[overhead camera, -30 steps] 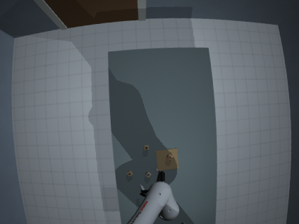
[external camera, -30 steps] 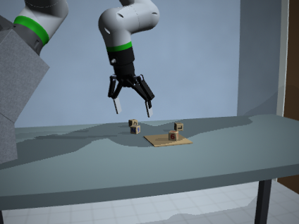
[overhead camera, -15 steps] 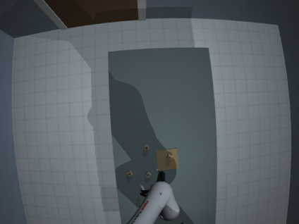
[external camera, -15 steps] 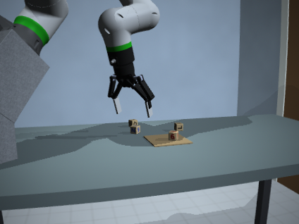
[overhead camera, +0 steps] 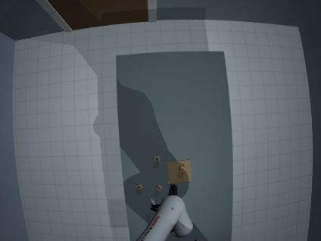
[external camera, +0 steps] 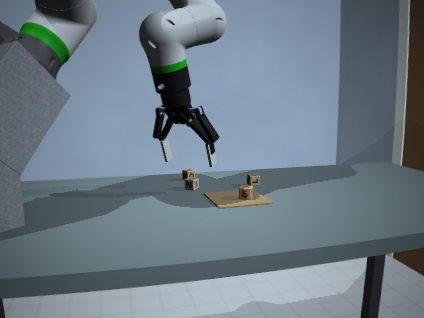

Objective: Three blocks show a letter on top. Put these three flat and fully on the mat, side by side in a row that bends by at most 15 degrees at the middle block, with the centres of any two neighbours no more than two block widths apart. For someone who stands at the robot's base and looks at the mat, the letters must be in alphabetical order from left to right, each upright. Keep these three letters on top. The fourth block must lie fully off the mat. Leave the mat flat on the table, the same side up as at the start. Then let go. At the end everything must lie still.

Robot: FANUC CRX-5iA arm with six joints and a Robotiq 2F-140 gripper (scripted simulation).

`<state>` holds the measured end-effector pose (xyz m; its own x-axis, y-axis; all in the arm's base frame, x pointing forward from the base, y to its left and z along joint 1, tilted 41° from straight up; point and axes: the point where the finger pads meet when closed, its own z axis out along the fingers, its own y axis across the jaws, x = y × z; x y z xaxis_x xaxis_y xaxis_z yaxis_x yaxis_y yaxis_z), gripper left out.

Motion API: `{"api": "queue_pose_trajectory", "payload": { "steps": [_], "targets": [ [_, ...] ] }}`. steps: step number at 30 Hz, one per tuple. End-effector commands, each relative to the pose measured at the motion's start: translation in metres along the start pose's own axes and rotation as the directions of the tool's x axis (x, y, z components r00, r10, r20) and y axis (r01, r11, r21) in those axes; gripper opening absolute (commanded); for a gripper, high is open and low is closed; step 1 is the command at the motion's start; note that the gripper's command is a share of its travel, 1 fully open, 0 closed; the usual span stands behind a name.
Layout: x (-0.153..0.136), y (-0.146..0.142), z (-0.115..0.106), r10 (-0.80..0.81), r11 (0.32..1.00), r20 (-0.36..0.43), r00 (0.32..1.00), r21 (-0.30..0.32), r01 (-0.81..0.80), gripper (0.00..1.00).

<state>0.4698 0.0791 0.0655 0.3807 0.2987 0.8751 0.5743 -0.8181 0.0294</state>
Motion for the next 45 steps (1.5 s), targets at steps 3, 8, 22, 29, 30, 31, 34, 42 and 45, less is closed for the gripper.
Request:
{"api": "queue_pose_trajectory", "payload": {
  "steps": [3, 8, 22, 29, 30, 31, 34, 42, 45],
  "targets": [
    [0.000, 0.000, 0.000, 0.000, 1.000, 0.000, 1.000, 0.000, 0.000, 1.00],
    [0.000, 0.000, 0.000, 0.000, 1.000, 0.000, 1.000, 0.000, 0.000, 1.00],
    [0.059, 0.062, 0.006, -0.002, 1.000, -0.003, 1.000, 0.010, 0.002, 1.00],
    [0.106, 0.106, 0.008, -0.002, 1.000, 0.000, 1.000, 0.006, 0.002, 1.00],
    [0.110, 0.110, 0.007, -0.001, 1.000, 0.000, 1.000, 0.005, 0.001, 1.00],
    [0.110, 0.110, 0.007, -0.001, 1.000, 0.000, 1.000, 0.005, 0.001, 1.00],
    [0.134, 0.131, 0.007, 0.000, 1.000, 0.002, 1.000, -0.002, 0.000, 1.00],
    [0.134, 0.131, 0.007, 0.000, 1.000, 0.002, 1.000, -0.002, 0.000, 1.00],
    [0.134, 0.131, 0.007, 0.000, 1.000, 0.002, 1.000, -0.002, 0.000, 1.00]
  ]
}}
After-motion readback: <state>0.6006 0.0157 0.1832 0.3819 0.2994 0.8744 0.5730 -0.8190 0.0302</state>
